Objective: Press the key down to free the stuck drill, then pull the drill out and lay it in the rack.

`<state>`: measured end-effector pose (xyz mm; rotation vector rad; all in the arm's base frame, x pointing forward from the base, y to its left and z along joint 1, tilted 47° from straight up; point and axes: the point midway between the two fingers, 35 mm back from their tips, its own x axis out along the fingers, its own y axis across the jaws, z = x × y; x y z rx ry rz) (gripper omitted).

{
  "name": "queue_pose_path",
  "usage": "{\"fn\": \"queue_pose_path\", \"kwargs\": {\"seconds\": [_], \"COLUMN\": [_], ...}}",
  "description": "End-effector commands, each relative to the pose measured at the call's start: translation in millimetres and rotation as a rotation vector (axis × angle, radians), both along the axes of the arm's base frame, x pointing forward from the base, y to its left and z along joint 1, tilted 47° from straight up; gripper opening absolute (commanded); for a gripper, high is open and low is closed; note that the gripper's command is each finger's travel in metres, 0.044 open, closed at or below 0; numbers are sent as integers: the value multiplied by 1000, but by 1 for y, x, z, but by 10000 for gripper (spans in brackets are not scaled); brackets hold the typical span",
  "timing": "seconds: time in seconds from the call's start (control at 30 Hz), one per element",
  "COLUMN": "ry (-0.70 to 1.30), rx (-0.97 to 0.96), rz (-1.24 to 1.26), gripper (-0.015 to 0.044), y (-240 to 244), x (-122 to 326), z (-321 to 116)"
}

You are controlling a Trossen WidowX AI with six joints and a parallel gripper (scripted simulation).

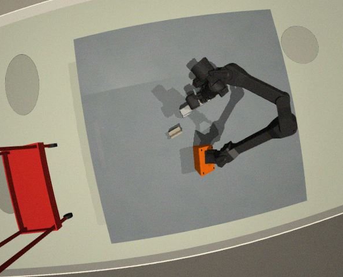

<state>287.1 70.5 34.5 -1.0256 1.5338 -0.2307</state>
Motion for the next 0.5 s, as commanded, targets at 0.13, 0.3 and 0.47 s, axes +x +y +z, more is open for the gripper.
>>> {"fn": "queue_pose_path", "kwargs": {"seconds": [0.13,0.3,0.47], "ry": [16,16,16], "rx": [-20,-20,-20], "rz": [-18,-18,-18], "gripper": [0,0,0], "y": [-14,-15,-16], "x": [-3,-3,-3], "z": [-4,-5,-6]}}
